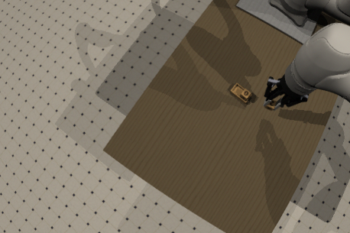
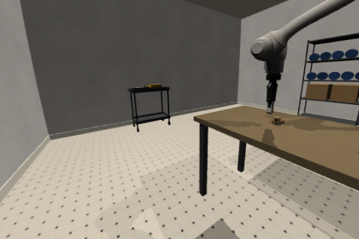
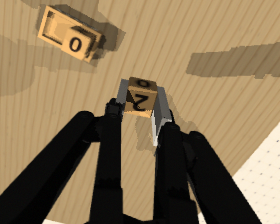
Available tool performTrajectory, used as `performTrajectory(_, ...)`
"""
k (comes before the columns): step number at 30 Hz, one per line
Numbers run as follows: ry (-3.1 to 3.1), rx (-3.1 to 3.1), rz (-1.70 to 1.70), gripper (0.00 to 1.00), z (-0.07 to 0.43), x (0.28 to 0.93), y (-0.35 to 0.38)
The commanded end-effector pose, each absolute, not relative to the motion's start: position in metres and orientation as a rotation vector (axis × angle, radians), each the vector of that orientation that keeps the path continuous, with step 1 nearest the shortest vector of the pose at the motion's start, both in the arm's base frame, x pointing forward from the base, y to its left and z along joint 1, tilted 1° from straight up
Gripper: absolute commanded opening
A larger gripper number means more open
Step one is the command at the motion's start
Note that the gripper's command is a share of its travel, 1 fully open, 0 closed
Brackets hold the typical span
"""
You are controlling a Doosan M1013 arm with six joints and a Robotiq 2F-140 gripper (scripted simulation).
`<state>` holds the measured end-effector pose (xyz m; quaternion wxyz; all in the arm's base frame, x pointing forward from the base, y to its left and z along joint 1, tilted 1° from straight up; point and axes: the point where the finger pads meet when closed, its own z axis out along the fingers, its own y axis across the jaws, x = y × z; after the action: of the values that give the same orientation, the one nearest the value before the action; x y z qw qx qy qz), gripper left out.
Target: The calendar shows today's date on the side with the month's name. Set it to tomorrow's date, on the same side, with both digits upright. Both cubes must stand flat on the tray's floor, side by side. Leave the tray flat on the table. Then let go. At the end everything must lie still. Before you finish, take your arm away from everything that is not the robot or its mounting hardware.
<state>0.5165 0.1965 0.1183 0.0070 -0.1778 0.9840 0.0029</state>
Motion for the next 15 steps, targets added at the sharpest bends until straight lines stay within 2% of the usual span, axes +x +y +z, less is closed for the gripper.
performTrajectory(1, 3.078, -0.556, 0.009, 0.16, 0.1347, 0.5163, 0.1963)
performTrajectory(15, 3.074, -0.579, 0.009, 0.16, 0.1367, 0.5165, 0.1949)
